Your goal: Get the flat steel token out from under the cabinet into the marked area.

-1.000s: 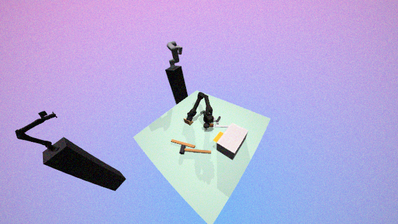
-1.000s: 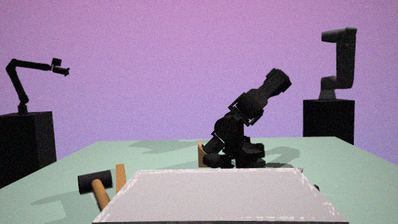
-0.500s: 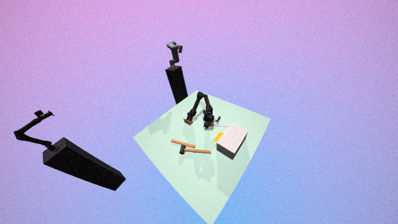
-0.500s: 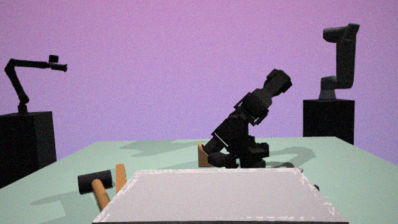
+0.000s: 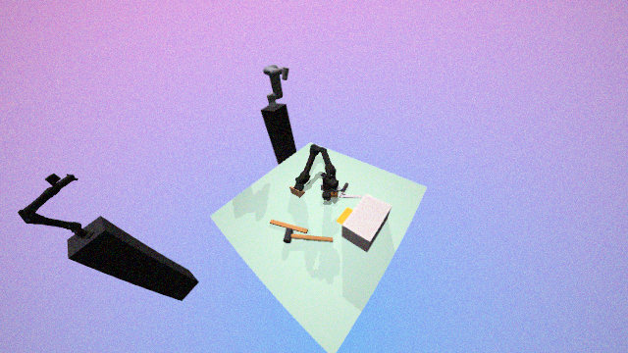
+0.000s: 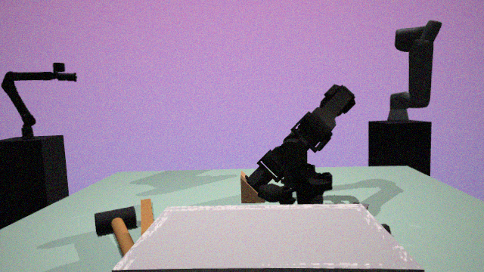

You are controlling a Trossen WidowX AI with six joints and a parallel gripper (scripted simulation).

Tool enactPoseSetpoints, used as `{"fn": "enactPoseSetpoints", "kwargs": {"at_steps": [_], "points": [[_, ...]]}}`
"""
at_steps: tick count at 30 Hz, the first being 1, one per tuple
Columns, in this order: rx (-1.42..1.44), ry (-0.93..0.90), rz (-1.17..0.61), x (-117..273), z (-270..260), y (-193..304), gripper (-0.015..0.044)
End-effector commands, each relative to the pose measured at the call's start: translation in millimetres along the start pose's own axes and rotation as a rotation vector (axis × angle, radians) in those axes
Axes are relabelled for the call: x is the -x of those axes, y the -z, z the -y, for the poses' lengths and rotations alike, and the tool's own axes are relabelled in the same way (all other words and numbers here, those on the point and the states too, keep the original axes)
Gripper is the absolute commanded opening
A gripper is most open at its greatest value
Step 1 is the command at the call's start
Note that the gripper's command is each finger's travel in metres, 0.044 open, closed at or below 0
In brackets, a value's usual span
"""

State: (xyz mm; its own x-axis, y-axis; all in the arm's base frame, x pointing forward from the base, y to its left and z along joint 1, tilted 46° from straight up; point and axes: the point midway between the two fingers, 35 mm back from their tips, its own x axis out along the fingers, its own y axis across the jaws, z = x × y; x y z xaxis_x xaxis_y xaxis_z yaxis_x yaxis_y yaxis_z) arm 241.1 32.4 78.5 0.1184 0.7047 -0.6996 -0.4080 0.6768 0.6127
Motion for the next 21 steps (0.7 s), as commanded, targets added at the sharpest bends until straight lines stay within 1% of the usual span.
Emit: {"fn": "enactPoseSetpoints", "kwargs": {"at_steps": [1,21], "points": [[0.013,0.003,0.005,1.4,-5.3,-1.5,0.0],[0.004,0.002,0.006,1.4,-19.9,-4.5,0.0]]}}
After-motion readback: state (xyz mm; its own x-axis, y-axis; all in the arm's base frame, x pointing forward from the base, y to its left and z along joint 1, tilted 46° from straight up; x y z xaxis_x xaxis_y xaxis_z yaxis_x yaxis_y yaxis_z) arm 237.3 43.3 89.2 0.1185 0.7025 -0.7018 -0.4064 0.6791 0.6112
